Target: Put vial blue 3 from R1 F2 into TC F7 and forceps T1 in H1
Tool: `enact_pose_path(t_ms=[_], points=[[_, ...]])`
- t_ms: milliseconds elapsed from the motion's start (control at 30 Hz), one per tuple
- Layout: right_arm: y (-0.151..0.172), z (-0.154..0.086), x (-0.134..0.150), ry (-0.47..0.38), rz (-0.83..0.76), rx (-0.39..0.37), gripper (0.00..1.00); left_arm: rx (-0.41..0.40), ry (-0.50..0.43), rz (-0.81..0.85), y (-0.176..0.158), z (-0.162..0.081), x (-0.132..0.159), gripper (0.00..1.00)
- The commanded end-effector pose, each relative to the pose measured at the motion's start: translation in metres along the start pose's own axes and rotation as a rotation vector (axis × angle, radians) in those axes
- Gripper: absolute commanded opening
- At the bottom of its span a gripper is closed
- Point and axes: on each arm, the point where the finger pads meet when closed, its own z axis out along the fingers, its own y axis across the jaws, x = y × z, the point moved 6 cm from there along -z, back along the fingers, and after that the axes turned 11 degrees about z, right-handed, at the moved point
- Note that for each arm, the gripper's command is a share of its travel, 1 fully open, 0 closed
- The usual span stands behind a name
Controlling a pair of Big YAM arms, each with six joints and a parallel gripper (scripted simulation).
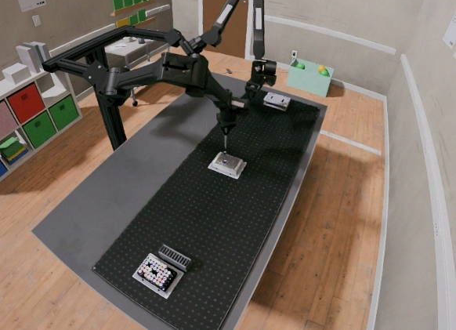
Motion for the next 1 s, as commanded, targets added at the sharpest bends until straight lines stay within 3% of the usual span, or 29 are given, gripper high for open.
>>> enact_pose_path(t_ms=[0, 967], points=[[-0.0024, 0.0134, 0.0059, 0.019, -0.001, 0.001, 0.07, -0.005, -0.013, 0.001, 0.0018, -0.0009, -0.0025, 1.00], [-0.0029, 0.0185, 0.0078, 0.017, 0.001, 0.002, 0.07, -0.005, -0.013, 0.001, 0.0018, -0.0009, -0.0025, 1.00]])
